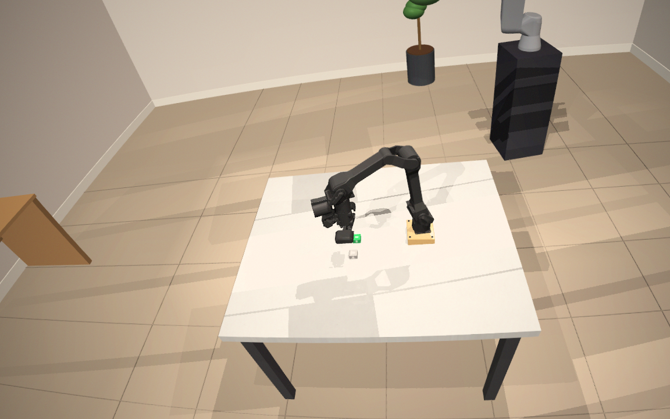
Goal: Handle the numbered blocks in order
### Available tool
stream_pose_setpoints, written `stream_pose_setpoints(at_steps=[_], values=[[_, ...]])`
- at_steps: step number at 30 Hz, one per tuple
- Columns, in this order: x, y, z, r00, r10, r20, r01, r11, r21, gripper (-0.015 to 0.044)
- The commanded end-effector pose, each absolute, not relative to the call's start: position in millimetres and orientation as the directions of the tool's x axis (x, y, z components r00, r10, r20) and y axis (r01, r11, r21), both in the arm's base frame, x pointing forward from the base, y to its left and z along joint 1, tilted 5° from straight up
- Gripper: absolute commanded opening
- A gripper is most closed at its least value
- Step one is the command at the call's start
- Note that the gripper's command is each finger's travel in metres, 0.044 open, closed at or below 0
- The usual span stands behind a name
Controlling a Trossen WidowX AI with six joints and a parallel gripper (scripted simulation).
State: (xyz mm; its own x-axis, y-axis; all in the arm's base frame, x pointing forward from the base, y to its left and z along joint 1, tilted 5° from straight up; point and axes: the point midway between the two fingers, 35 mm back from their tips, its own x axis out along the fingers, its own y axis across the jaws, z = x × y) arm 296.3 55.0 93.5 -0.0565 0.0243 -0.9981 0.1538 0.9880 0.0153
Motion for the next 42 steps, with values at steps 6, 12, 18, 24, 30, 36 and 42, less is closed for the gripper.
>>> stream_pose_setpoints(at_steps=[6, 12, 18, 24, 30, 36, 42], values=[[295.0, 54.6, 111.0, -0.058, 0.027, -0.998, 0.149, 0.989, 0.018, 0.012], [299.8, 45.2, 111.1, -0.057, 0.026, -0.998, 0.149, 0.989, 0.017, 0.012], [328.3, -48.8, 110.1, -0.052, 0.017, -0.999, 0.149, 0.989, 0.009, 0.012], [327.2, -140.8, 106.7, -0.055, 0.01, -0.998, 0.149, 0.989, 0.002, 0.012], [326.1, -147.6, 106.4, -0.056, 0.01, -0.998, 0.149, 0.989, 0.002, 0.012], [323.3, -147.4, 36.0, -0.056, 0.01, -0.998, 0.149, 0.989, 0.002, 0.0277], [321.4, -146.7, 25.6, -0.056, 0.01, -0.998, 0.149, 0.989, 0.002, 0.04]])
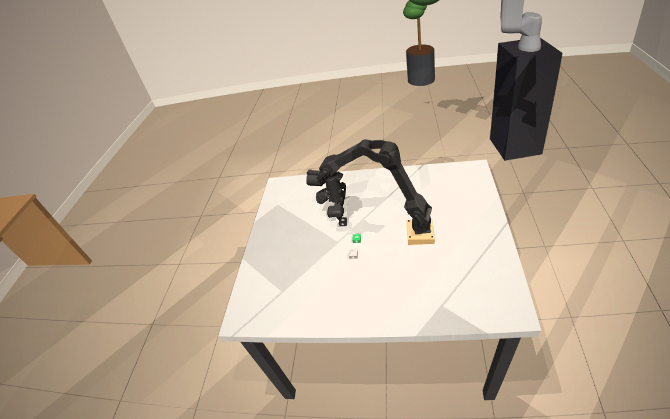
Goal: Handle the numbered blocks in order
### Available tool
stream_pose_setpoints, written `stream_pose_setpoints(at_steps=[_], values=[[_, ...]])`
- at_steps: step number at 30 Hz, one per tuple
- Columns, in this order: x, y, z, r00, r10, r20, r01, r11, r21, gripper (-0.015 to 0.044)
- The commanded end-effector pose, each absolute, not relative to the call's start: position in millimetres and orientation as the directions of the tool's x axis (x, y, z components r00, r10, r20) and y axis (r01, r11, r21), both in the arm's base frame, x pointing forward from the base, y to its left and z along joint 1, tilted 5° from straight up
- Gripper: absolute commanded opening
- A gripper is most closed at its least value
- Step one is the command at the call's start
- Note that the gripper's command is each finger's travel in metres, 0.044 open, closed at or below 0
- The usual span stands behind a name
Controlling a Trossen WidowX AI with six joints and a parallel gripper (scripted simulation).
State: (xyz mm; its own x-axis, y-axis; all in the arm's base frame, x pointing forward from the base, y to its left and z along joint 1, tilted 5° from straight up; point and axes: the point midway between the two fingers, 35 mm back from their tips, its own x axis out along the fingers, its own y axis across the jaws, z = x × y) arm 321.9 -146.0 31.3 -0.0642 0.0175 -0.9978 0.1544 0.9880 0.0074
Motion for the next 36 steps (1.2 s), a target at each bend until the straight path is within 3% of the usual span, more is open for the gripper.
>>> stream_pose_setpoints(at_steps=[1, 26, 36], values=[[321.4, -146.7, 25.3, -0.056, 0.01, -0.998, 0.149, 0.989, 0.002, 0.04], [319.2, -146.3, -10.6, -0.056, 0.01, -0.998, 0.149, 0.989, 0.002, 0.04], [319.2, -146.3, -10.6, -0.056, 0.01, -0.998, 0.149, 0.989, 0.002, 0.0137]])
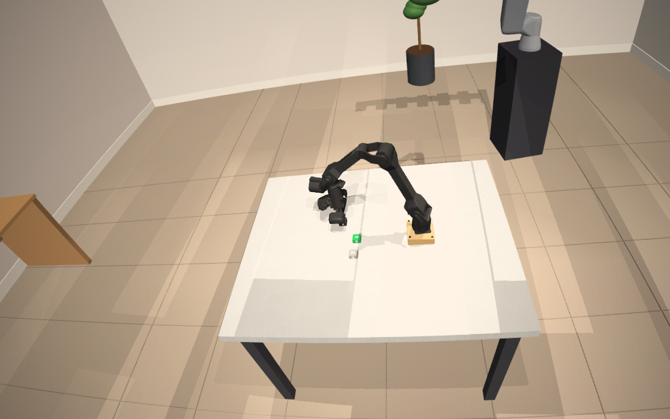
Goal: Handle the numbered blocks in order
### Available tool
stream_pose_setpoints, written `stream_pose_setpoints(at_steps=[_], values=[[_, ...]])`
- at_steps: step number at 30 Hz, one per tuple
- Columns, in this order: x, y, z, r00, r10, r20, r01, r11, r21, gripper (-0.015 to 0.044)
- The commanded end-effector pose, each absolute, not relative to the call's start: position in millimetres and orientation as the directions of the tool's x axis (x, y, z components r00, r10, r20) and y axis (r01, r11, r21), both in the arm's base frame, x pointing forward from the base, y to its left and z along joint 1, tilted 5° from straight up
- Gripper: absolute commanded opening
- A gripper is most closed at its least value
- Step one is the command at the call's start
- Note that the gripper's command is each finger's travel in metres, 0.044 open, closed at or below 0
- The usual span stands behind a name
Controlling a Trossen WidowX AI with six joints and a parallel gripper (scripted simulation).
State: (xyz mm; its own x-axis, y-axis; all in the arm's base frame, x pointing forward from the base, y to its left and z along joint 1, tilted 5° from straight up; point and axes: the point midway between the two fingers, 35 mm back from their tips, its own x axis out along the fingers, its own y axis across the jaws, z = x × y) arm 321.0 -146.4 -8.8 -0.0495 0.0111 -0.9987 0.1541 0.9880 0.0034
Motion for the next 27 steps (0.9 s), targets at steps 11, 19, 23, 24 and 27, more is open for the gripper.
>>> stream_pose_setpoints(at_steps=[11, 19, 23, 24, 27], values=[[319.2, -146.3, -10.6, -0.056, 0.01, -0.998, 0.149, 0.989, 0.002, 0.012], [319.2, -146.3, -10.6, -0.056, 0.01, -0.998, 0.149, 0.989, 0.002, 0.012], [319.5, -146.3, -7.9, -0.056, 0.01, -0.998, 0.149, 0.989, 0.002, 0.012], [319.6, -146.4, -6.0, -0.056, 0.01, -0.998, 0.149, 0.989, 0.002, 0.012], [319.9, -146.4, -0.3, -0.056, 0.01, -0.998, 0.149, 0.989, 0.002, 0.012]])
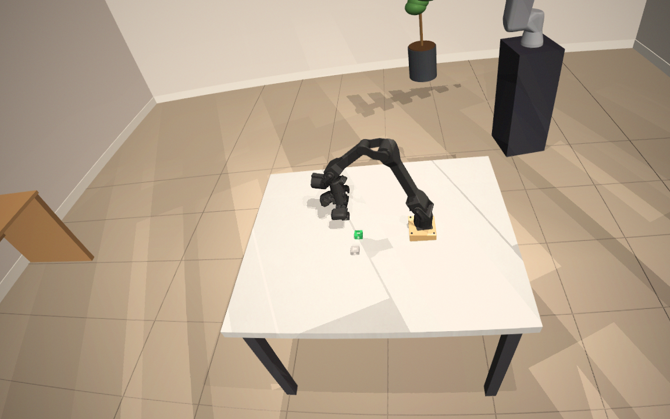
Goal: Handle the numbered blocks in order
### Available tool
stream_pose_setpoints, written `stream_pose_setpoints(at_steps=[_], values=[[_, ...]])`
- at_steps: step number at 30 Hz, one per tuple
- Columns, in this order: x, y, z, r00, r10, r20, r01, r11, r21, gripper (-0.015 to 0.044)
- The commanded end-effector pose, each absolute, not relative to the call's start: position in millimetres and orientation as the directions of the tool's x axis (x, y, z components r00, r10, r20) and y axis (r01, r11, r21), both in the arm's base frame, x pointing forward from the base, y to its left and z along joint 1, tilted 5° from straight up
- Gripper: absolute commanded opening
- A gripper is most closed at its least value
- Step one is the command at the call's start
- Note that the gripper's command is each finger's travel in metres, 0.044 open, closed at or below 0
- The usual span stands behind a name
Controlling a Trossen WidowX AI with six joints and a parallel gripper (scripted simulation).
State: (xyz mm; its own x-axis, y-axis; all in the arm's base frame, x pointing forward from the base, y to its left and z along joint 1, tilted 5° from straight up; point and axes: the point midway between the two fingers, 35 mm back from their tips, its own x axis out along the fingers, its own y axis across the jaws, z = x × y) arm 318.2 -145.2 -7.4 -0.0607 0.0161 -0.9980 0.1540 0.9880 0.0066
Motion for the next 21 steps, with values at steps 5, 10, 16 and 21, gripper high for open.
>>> stream_pose_setpoints(at_steps=[5, 10, 16, 21], values=[[320.2, -146.5, 4.4, -0.056, 0.01, -0.998, 0.149, 0.989, 0.002, 0.012], [320.2, -146.5, 4.4, -0.056, 0.01, -0.998, 0.149, 0.989, 0.002, 0.012], [320.2, -146.5, 4.4, -0.056, 0.01, -0.998, 0.149, 0.989, 0.002, 0.012], [319.8, -146.4, -2.2, -0.056, 0.01, -0.998, 0.149, 0.989, 0.002, 0.012]])
